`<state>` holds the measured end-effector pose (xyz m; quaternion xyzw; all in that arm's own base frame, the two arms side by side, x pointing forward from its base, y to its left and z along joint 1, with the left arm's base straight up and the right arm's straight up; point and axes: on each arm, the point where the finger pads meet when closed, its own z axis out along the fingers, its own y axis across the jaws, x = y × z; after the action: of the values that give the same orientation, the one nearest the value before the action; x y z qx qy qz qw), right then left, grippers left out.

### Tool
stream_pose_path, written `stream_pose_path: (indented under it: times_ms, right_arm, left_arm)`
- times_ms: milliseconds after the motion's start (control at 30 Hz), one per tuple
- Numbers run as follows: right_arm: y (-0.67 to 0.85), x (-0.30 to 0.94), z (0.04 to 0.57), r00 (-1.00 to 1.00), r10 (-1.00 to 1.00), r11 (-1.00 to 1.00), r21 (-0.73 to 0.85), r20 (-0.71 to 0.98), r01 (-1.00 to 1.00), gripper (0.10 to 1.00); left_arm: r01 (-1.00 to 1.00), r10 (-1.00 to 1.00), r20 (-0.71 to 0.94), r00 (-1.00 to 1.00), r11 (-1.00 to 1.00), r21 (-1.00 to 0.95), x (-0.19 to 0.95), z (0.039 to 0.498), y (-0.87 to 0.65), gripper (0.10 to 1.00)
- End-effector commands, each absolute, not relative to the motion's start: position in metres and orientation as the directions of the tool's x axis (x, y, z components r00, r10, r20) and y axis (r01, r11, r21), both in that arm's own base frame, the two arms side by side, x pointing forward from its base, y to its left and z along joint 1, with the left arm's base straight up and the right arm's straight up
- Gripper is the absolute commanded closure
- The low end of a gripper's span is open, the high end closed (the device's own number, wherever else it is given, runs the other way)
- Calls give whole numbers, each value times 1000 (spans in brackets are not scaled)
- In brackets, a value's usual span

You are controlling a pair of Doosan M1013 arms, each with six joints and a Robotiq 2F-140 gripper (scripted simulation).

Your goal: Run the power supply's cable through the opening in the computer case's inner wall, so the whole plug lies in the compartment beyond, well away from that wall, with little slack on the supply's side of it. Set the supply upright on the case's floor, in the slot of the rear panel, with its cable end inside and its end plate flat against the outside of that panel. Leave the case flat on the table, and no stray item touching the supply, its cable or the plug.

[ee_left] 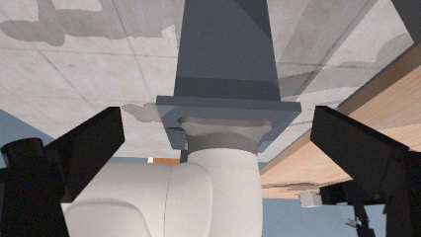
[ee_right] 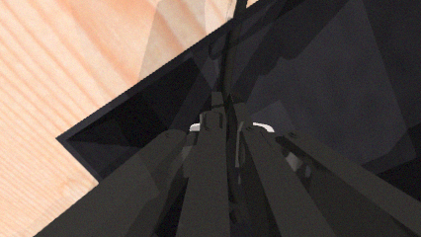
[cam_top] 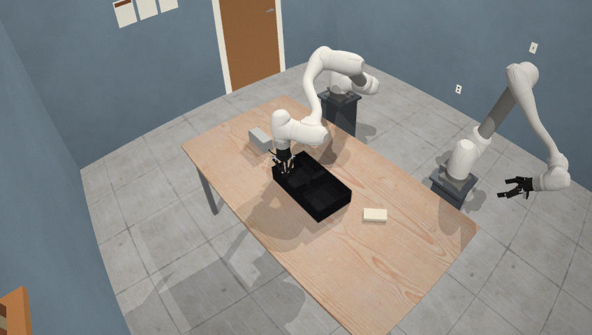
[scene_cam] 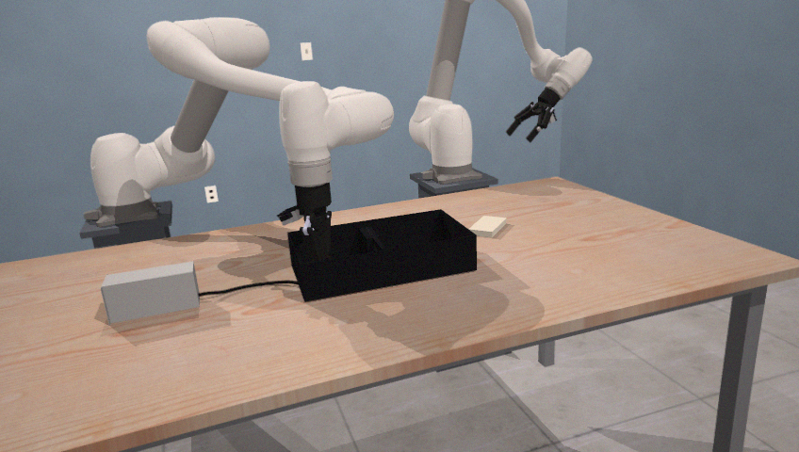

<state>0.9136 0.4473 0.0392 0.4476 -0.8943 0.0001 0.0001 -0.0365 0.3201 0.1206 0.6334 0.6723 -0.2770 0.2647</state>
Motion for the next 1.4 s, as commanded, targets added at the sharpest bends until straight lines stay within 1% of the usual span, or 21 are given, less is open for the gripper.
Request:
stream_pose_path:
  times_ms: [0,1367]
  right_arm:
    - [448,914,41,-599,-800,599,0,-1,-800,999]
    - [447,907,43,-579,-815,579,-1,-1,-815,999]
  left_arm:
    - [998,706,-706,-58,44,-38,-37,121,320,98]
    - [998,706,-706,-58,44,-38,-37,121,320,98]
